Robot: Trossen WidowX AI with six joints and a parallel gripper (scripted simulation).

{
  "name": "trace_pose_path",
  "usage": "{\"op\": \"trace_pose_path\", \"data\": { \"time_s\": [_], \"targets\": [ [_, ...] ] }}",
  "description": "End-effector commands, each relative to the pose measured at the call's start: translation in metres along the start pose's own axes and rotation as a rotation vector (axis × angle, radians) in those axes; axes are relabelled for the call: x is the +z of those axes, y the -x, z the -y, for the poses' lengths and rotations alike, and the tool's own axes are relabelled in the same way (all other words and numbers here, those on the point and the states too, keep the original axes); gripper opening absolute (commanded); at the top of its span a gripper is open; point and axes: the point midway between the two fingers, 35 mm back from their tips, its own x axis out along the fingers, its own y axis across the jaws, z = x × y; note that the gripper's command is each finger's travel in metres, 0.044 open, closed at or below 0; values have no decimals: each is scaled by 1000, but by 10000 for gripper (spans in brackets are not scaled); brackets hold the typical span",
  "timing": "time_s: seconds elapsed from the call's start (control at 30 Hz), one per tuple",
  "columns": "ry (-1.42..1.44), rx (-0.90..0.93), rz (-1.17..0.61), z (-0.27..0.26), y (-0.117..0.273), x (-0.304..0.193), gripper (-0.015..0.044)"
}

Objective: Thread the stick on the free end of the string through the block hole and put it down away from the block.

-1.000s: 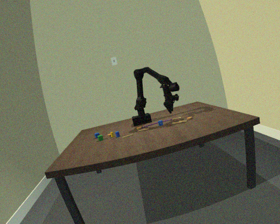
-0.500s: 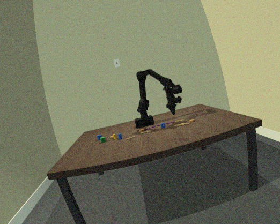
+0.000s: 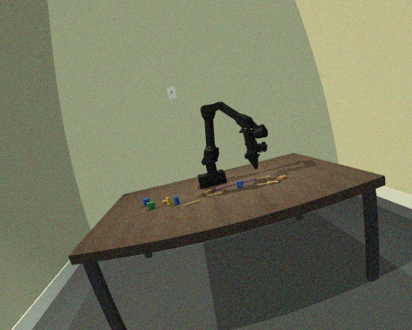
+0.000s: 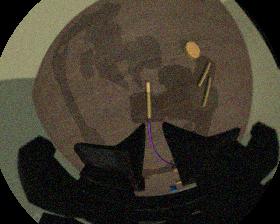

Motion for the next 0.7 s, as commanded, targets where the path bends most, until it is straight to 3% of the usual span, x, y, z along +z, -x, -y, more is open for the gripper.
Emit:
{"op": "trace_pose_path", "data": {
  "time_s": [0.0, 0.67],
  "targets": [
    [-5, 3, -7, 0, -8, -1, 124],
    [-5, 3, -7, 0, -41, -1, 124]
  ]
}}
